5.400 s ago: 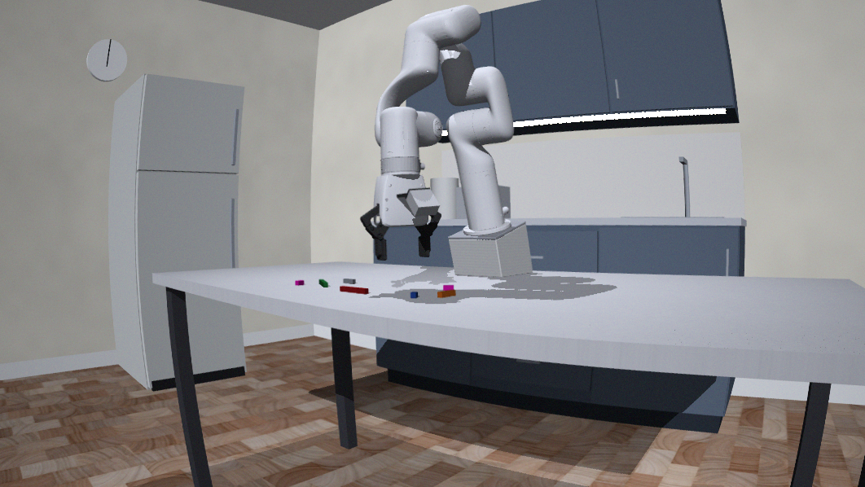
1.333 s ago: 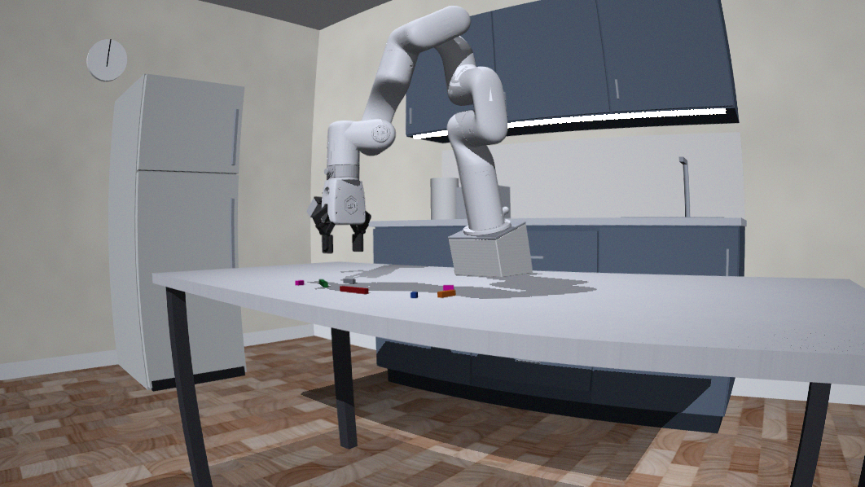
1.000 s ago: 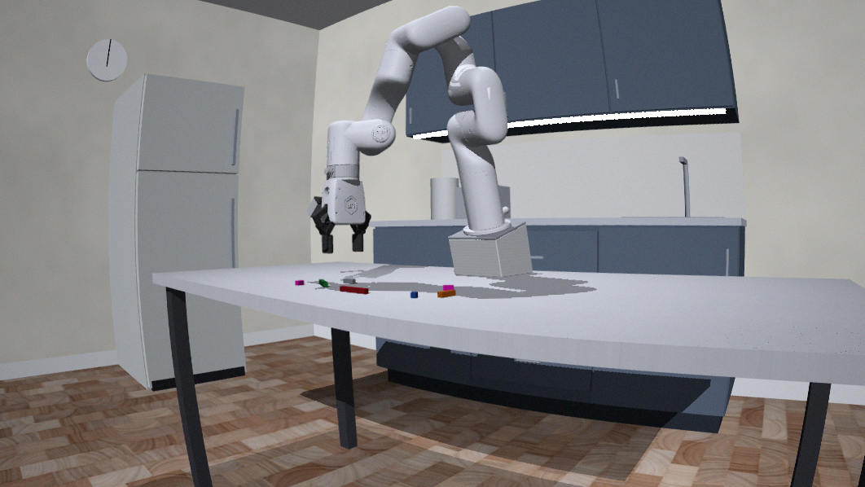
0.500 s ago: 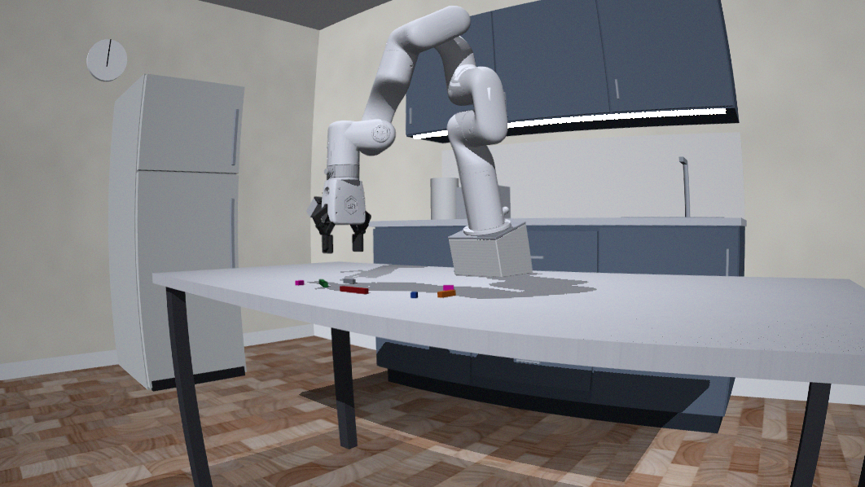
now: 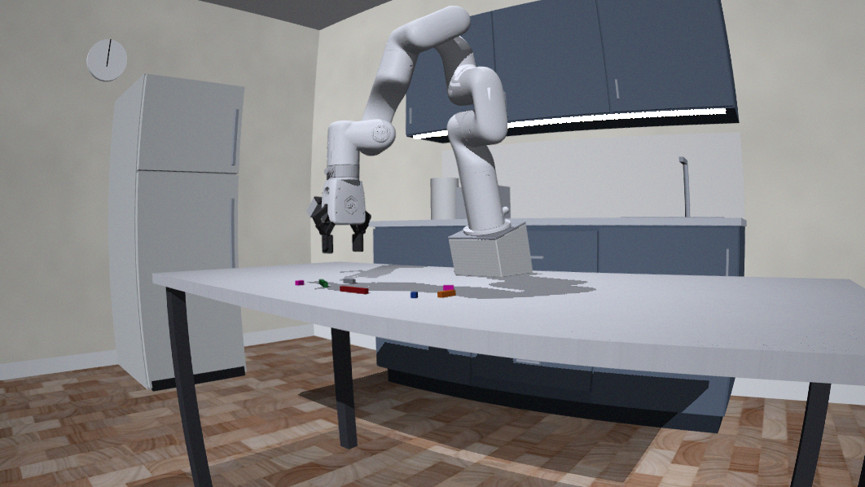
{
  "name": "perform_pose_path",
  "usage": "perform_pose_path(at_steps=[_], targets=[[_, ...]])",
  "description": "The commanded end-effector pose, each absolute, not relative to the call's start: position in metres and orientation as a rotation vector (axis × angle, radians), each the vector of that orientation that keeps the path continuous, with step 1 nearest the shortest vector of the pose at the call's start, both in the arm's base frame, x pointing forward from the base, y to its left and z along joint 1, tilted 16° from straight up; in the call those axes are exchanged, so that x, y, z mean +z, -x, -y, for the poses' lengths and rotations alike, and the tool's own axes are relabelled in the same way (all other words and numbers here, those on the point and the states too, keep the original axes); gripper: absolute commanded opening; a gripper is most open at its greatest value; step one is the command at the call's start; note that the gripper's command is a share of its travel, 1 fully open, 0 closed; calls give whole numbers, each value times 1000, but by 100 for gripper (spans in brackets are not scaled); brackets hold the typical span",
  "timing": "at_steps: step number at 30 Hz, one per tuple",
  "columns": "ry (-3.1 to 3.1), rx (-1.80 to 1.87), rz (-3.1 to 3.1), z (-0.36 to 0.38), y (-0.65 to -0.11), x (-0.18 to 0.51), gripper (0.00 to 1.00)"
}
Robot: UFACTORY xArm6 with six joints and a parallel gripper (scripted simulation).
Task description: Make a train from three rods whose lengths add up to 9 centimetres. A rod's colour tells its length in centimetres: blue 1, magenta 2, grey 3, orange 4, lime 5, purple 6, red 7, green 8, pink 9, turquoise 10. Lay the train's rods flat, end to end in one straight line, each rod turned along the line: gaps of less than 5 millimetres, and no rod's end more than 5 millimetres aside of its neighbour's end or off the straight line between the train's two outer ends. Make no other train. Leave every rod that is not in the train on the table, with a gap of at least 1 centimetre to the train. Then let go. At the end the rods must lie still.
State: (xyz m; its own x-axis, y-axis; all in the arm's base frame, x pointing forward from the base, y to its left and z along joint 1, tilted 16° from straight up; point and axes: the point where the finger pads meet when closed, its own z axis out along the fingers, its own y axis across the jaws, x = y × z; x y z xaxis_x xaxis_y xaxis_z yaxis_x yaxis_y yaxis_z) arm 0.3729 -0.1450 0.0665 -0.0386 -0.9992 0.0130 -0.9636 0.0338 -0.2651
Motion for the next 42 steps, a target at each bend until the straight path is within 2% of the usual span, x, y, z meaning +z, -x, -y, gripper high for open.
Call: perform_pose_path(at_steps=[1, 18, 42], targets=[[2046, -305, -2123, 145, -374, 68, 100], [2019, -301, -2146, 146, -375, 68, 100], [1158, -189, -2655, 149, -408, 76, 100]])
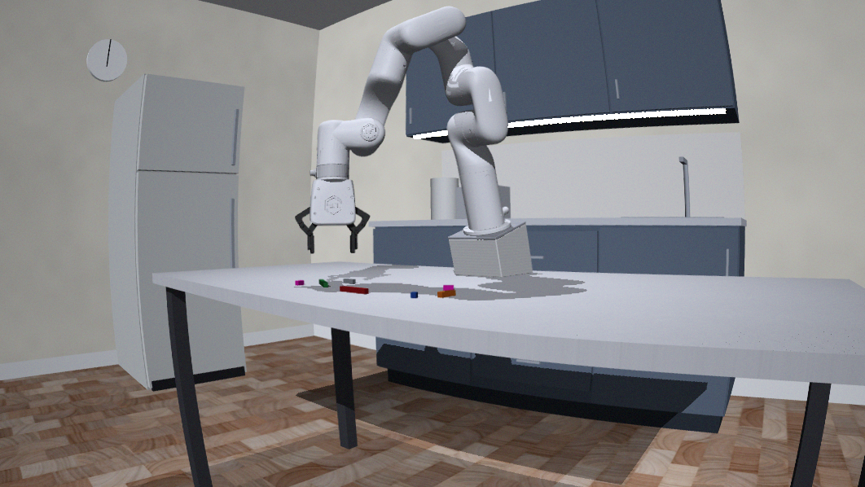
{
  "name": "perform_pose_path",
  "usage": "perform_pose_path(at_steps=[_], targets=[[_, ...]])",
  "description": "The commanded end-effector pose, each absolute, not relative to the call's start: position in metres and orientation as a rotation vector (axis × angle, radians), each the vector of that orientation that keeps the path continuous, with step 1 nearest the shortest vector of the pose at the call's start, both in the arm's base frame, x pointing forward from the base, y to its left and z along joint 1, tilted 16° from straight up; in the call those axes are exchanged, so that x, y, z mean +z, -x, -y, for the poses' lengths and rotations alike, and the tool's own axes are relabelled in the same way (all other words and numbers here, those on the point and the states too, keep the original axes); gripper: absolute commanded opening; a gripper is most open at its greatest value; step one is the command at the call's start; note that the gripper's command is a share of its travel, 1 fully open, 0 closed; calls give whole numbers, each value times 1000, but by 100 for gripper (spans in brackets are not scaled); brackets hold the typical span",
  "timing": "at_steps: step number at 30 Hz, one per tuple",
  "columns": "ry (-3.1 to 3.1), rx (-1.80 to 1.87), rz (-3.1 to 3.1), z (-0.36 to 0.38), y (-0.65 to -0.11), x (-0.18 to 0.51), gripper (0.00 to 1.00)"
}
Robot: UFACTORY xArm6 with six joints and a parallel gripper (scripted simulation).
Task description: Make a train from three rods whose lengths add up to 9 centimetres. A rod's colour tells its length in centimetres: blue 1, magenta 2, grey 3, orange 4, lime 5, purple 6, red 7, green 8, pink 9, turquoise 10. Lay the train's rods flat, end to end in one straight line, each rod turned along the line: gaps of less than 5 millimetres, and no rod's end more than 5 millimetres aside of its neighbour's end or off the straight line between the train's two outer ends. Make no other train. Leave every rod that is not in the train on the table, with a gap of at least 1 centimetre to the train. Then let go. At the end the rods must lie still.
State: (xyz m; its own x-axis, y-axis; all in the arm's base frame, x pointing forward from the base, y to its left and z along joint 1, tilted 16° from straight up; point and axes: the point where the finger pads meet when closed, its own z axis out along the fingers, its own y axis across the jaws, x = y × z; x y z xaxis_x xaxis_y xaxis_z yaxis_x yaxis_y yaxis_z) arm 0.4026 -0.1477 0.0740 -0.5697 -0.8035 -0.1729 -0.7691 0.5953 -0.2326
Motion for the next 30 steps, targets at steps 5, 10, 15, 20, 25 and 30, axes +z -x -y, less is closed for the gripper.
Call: perform_pose_path(at_steps=[5, 10, 15, 20, 25, 30], targets=[[1058, -176, -2692, 149, -412, 77, 100], [1058, -176, -2692, 149, -412, 77, 100], [1058, -176, -2692, 149, -412, 77, 100], [1058, -176, -2692, 149, -412, 77, 100], [1058, -176, -2692, 149, -412, 77, 100], [1058, -176, -2692, 149, -412, 77, 100]])
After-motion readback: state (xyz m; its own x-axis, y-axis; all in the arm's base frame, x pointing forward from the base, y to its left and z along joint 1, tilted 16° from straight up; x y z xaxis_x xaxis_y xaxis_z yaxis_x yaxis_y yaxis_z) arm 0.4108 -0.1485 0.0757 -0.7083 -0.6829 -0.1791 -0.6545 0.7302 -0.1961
